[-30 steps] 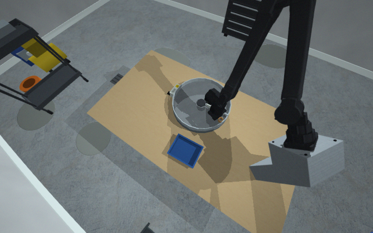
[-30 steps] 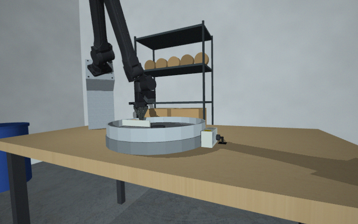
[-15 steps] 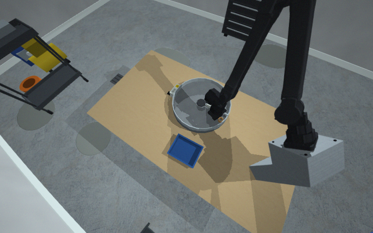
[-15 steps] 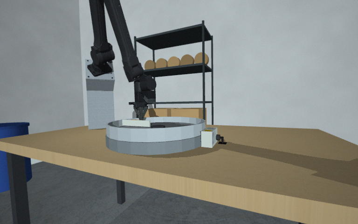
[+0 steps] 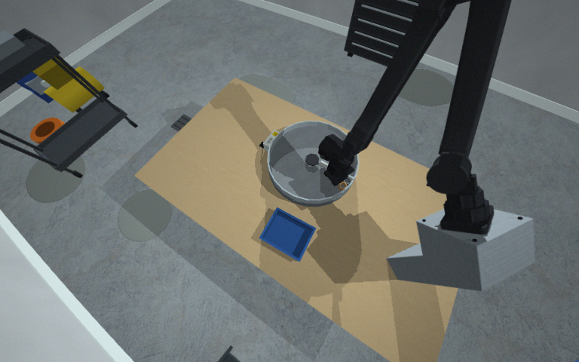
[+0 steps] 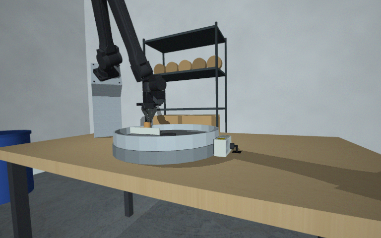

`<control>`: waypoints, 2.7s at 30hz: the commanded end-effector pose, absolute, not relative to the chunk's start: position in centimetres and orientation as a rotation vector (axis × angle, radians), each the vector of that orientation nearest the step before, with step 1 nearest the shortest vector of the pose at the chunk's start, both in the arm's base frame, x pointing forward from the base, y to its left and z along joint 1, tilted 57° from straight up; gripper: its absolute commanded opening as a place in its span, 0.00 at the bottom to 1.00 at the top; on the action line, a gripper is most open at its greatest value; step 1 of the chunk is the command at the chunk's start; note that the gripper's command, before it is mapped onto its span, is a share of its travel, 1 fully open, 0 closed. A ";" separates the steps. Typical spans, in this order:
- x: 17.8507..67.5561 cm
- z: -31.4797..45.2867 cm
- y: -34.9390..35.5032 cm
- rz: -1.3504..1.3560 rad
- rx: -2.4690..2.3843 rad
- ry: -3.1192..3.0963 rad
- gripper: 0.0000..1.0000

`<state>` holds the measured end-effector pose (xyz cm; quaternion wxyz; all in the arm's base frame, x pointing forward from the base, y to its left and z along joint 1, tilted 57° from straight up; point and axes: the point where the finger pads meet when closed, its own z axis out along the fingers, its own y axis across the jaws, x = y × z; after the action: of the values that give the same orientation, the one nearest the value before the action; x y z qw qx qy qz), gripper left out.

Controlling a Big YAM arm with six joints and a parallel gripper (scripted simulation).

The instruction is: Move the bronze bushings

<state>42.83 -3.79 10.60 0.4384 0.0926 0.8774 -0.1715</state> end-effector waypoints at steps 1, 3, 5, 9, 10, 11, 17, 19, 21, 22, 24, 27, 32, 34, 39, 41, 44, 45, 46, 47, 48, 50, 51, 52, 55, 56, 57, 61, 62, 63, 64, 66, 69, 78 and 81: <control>41.3 12.5 -2.6 -0.403 0.239 2.158 0.00; 40.8 12.9 -2.4 -0.403 0.239 2.158 0.00; 40.4 13.2 -2.2 -0.403 0.240 2.158 0.00; 40.3 13.7 -2.0 -0.401 0.241 2.152 0.00; 40.3 13.7 -2.0 -0.401 0.241 2.152 0.00; 40.3 13.7 -2.0 -0.401 0.241 2.152 0.00; 40.4 13.9 -2.6 -0.405 0.259 2.144 0.00; 40.4 13.9 -2.6 -0.406 0.257 2.145 0.00; 40.4 13.9 -2.6 -0.406 0.256 2.145 0.00; 40.4 13.9 -2.6 -0.406 0.256 2.145 0.00; 40.4 13.9 -2.6 -0.406 0.256 2.145 0.00; 40.4 13.9 -2.6 -0.406 0.256 2.145 0.00; 40.4 13.9 -2.6 -0.406 0.256 2.145 0.00; 40.4 13.9 -2.6 -0.406 0.256 2.145 0.00; 40.4 13.9 -2.6 -0.406 0.256 2.145 0.00; 40.4 13.9 -2.6 -0.406 0.256 2.145 0.00; 40.4 13.9 -2.6 -0.406 0.256 2.145 0.00; 40.4 13.9 -2.6 -0.406 0.256 2.145 0.00; 40.4 13.9 -2.6 -0.406 0.256 2.145 0.00; 40.4 13.9 -2.5 -0.406 0.256 2.145 0.00; 40.4 13.8 -2.5 -0.404 0.256 2.145 0.00; 40.5 13.5 -1.8 -0.400 0.241 2.152 0.00; 40.6 13.1 -1.7 -0.403 0.239 2.160 0.00; 40.7 12.9 -1.6 -0.404 0.238 2.162 0.00; 41.2 13.0 -0.8 -0.399 0.241 2.150 0.00; 41.2 12.8 -0.4 -0.399 0.241 2.151 0.00; 41.3 12.7 0.0 -0.399 0.241 2.151 0.00; 41.6 12.0 1.7 -0.398 0.241 2.151 0.00; 41.6 12.0 1.7 -0.398 0.241 2.151 0.00; 41.8 11.7 2.4 -0.398 0.240 2.151 0.00; 41.9 11.4 3.1 -0.398 0.240 2.152 0.00; 42.2 10.7 4.9 -0.397 0.240 2.152 0.00; 42.7 9.3 7.8 -0.403 0.234 2.162 0.00; 44.2 5.7 16.4 -0.410 0.225 2.167 0.00; 44.6 4.9 18.5 -0.409 0.225 2.167 0.00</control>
<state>44.15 16.45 5.39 0.4453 0.0674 0.8751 -0.1771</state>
